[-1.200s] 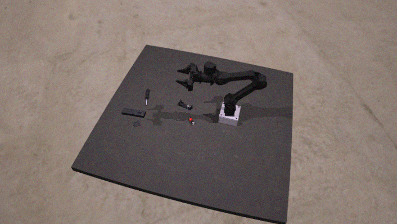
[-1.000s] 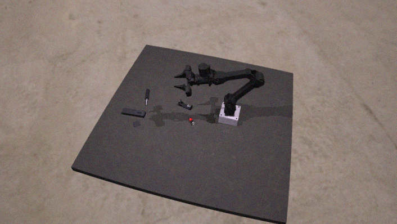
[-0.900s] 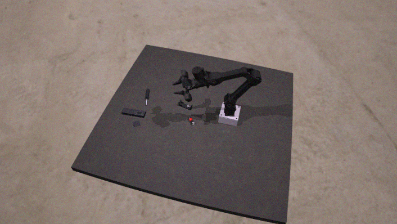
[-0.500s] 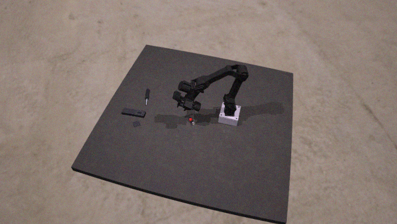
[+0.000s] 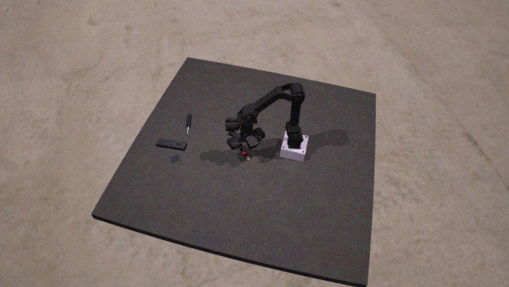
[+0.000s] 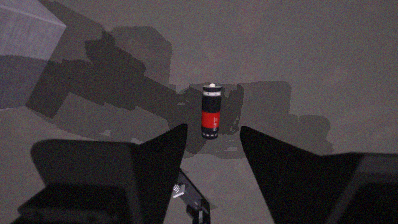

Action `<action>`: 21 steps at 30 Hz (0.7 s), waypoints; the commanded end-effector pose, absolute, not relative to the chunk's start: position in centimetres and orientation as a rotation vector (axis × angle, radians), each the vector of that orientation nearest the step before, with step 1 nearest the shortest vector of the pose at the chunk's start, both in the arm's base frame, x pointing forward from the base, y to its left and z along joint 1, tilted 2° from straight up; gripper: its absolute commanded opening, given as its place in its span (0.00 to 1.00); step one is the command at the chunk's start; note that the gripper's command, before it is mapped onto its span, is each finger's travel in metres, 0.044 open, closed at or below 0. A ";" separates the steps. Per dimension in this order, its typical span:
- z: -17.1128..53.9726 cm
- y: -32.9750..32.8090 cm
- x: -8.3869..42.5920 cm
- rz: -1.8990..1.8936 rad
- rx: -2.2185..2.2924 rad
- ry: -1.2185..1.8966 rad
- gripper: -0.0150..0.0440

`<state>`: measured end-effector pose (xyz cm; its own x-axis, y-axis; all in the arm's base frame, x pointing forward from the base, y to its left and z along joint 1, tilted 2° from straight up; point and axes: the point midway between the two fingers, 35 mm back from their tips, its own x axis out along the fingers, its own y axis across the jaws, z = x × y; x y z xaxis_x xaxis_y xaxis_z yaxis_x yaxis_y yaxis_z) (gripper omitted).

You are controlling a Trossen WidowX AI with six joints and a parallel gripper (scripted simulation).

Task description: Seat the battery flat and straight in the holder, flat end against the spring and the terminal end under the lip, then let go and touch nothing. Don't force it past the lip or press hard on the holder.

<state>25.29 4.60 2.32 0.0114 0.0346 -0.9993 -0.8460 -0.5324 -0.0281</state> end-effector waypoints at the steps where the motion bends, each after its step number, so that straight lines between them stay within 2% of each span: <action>1: 2.1 4.7 25.3 1.621 -1.597 0.840 0.64; 21: -1.1 4.8 25.4 1.621 -1.597 0.840 0.64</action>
